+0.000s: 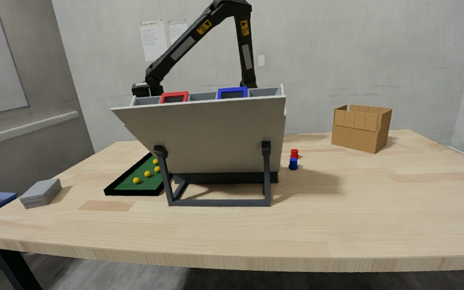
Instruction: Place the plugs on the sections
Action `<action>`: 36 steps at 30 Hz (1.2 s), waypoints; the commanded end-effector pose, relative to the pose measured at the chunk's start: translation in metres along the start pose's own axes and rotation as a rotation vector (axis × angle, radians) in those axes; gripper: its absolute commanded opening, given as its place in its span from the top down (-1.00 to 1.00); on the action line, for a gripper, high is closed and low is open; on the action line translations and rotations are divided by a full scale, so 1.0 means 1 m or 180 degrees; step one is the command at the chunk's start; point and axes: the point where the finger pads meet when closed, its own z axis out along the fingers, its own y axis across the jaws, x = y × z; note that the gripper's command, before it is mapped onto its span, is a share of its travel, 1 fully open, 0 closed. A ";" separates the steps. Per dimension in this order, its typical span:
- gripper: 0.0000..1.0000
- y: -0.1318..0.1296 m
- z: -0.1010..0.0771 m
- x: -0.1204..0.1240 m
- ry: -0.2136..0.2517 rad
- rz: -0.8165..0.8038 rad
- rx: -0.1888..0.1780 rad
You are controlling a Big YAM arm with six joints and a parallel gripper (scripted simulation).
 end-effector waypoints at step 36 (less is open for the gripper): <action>1.00 -0.014 -0.011 -0.009 0.0004 0.0020 -0.0002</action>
